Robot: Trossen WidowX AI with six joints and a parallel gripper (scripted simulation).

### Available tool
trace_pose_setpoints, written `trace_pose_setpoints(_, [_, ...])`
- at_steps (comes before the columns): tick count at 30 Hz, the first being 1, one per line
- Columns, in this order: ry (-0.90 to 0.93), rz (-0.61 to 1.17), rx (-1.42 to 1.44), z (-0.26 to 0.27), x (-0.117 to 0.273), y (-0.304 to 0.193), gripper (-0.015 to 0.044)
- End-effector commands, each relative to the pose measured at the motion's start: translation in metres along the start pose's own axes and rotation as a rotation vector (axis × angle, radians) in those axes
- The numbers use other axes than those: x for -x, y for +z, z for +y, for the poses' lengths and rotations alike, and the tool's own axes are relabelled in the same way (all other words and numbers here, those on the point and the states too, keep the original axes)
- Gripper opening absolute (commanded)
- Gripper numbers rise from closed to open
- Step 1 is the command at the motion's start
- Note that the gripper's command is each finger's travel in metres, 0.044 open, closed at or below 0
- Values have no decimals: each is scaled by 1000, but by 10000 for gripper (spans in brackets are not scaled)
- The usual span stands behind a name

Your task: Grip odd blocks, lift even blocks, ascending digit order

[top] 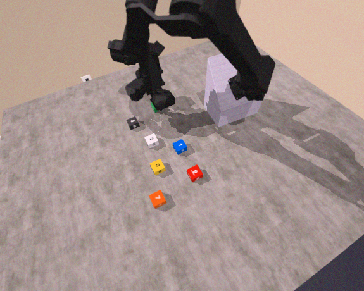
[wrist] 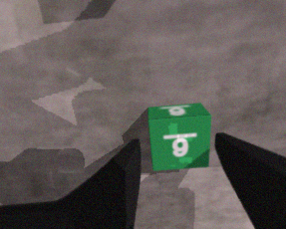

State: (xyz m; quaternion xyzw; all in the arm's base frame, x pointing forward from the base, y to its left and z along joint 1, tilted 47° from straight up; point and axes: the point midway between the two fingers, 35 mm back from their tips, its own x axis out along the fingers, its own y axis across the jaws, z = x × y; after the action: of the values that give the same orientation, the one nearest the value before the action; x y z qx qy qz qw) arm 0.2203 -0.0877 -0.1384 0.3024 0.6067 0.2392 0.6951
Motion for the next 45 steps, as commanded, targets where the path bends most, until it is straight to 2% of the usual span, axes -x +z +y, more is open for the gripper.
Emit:
trace_pose_setpoints(1, [4,-3,-4,1,-1,0,330])
trace_pose_setpoints(4, [4,-3,-4,1,-1,0,400])
trace_pose_setpoints(8, [4,-3,-4,1,2,0,400])
trace_pose_setpoints(11, [2,-3,-4,0,33,0,400])
trace_pose_setpoints(16, [3,-3,-4,0,36,0,400])
trace_pose_setpoints(18, [1,-3,-4,-1,49,1,348])
trace_pose_setpoints(22, [-1,-2,-5,-1,114,0,243])
trace_pose_setpoints(27, [-1,-2,-5,-1,117,0,120])
trace_pose_setpoints(39, [-3,-1,-6,1,118,2,120])
trace_pose_setpoints(45, [-61,-9,-25,64,130,70,120])
